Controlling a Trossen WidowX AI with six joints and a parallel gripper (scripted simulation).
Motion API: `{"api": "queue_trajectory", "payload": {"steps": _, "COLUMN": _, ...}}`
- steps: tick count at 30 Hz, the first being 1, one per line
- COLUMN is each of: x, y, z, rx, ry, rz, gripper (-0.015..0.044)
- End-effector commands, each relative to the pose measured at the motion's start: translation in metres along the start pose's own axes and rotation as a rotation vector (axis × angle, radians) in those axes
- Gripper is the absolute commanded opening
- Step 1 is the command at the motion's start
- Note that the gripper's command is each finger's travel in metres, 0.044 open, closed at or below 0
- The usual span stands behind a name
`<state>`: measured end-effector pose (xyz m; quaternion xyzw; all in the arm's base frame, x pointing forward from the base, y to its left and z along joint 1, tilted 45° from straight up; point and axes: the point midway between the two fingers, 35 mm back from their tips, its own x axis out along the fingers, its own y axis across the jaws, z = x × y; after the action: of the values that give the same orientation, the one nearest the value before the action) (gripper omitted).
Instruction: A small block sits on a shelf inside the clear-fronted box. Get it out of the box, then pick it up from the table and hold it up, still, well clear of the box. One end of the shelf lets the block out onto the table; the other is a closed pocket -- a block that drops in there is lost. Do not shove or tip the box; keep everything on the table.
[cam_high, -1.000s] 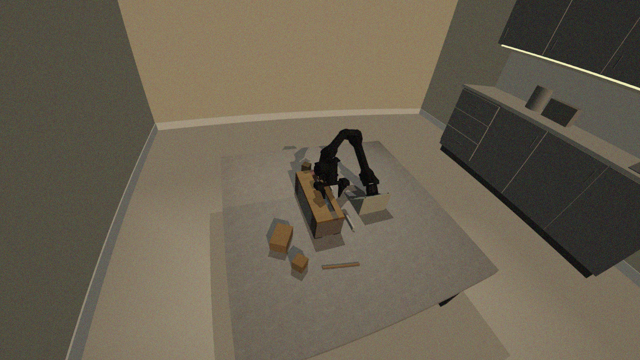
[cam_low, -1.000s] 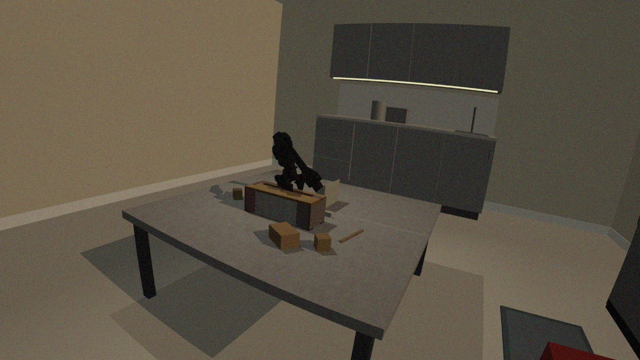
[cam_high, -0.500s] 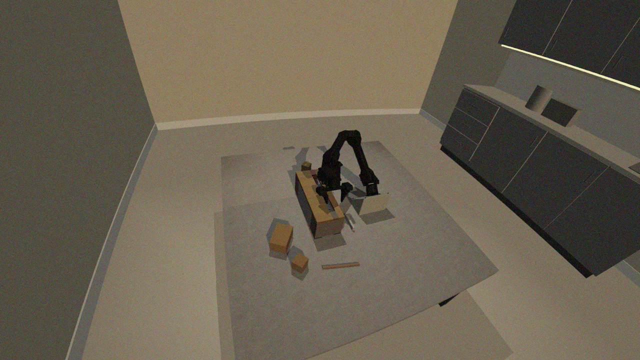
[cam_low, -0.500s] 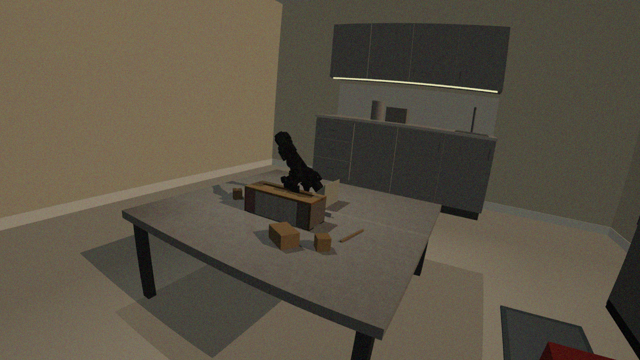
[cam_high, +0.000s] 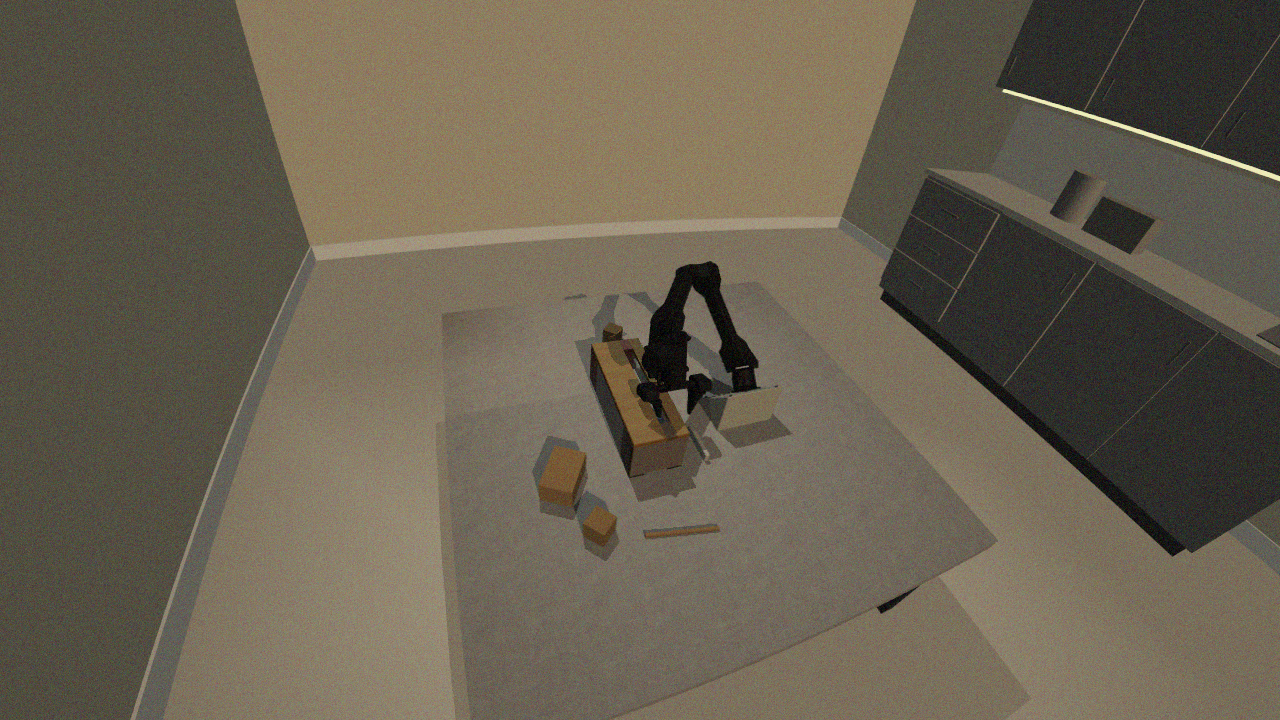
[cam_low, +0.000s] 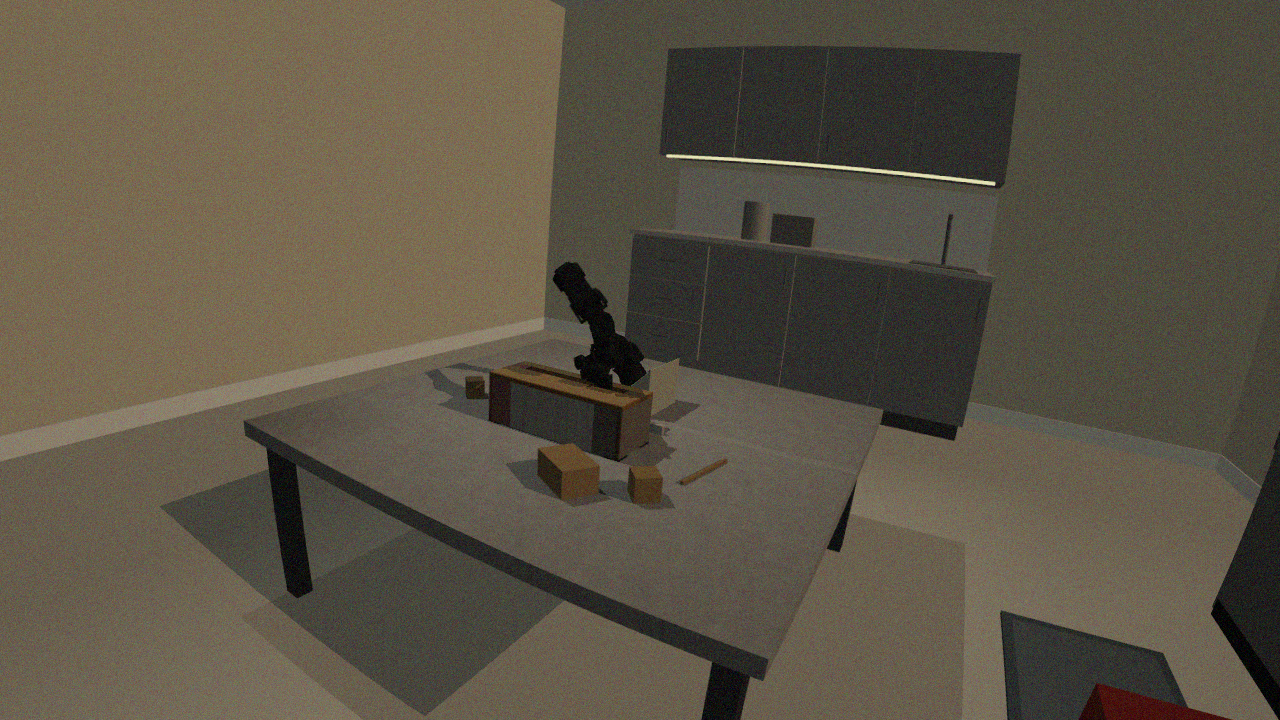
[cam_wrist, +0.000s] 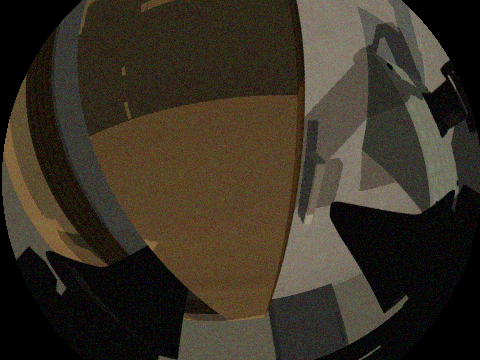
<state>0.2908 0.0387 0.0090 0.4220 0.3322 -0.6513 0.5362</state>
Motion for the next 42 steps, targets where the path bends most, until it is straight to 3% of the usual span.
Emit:
{"api": "queue_trajectory", "payload": {"steps": 1, "x": 0.003, "y": 0.000, "z": -0.010, "rx": 0.004, "ry": 0.007, "rz": 0.000, "gripper": 0.0400}}
{"api": "queue_trajectory", "payload": {"steps": 12, "x": 0.007, "y": 0.000, "z": -0.027, "rx": 0.004, "ry": 0.008, "rz": 0.000, "gripper": 0.0400}}
{"api": "queue_trajectory", "payload": {"steps": 20, "x": -0.048, "y": -0.001, "z": -0.044, "rx": -0.004, "ry": 0.004, "rz": -0.004, "gripper": 0.0400}}
{"api": "queue_trajectory", "payload": {"steps": 25, "x": -0.045, "y": 0.001, "z": -0.045, "rx": -0.010, "ry": 0.006, "rz": 0.010, "gripper": 0.0400}}
{"api": "queue_trajectory", "payload": {"steps": 26, "x": -0.047, "y": 0.001, "z": -0.047, "rx": -0.029, "ry": 0.009, "rz": 0.012, "gripper": 0.0374}}
{"api": "queue_trajectory", "payload": {"steps": 30, "x": -0.051, "y": -0.005, "z": -0.059, "rx": -0.398, "ry": -0.007, "rz": 0.037, "gripper": 0.0285}}
{"api": "queue_trajectory", "payload": {"steps": 42, "x": -0.046, "y": -0.015, "z": -0.071, "rx": -1.690, "ry": -0.191, "rz": -0.003, "gripper": 0.0285}}
